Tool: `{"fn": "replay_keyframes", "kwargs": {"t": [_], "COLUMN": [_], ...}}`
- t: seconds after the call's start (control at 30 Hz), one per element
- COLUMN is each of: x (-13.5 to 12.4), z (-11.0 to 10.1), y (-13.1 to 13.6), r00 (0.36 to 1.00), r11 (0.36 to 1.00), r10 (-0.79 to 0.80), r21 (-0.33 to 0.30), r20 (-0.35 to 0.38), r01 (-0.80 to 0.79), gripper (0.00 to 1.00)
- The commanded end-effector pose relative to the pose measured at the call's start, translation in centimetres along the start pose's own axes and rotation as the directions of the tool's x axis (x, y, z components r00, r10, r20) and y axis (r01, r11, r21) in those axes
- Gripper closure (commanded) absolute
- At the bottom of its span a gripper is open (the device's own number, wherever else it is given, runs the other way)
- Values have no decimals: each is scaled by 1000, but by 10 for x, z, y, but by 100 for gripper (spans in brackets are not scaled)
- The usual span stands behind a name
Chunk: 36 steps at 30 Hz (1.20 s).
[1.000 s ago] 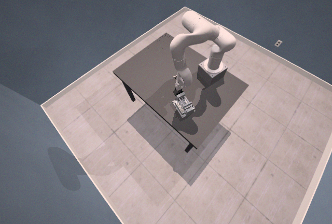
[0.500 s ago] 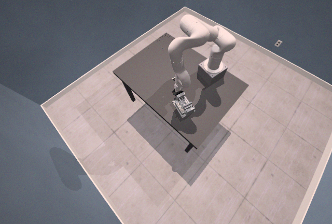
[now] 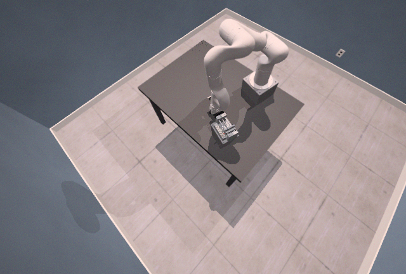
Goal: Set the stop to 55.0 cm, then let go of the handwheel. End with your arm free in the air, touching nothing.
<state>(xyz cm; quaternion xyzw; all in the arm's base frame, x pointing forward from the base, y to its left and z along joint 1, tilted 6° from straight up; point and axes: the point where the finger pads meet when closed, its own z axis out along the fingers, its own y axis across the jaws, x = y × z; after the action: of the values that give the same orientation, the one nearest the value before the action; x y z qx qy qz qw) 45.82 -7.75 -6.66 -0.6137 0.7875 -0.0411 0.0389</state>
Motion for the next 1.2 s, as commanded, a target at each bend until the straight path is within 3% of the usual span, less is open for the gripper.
{"fn": "replay_keyframes", "kwargs": {"t": [0.0, 0.5, 1.17], "x": [0, 0, 0], "z": [-7, -35, -61], "y": [-11, -19, 7], "r00": [1000, 1000, 1000], "r11": [1000, 1000, 1000], "r10": [0, 0, 0], "r21": [-2, -2, -2], "r20": [0, 0, 0], "r01": [0, 0, 0], "gripper": [94, 94, 94]}}
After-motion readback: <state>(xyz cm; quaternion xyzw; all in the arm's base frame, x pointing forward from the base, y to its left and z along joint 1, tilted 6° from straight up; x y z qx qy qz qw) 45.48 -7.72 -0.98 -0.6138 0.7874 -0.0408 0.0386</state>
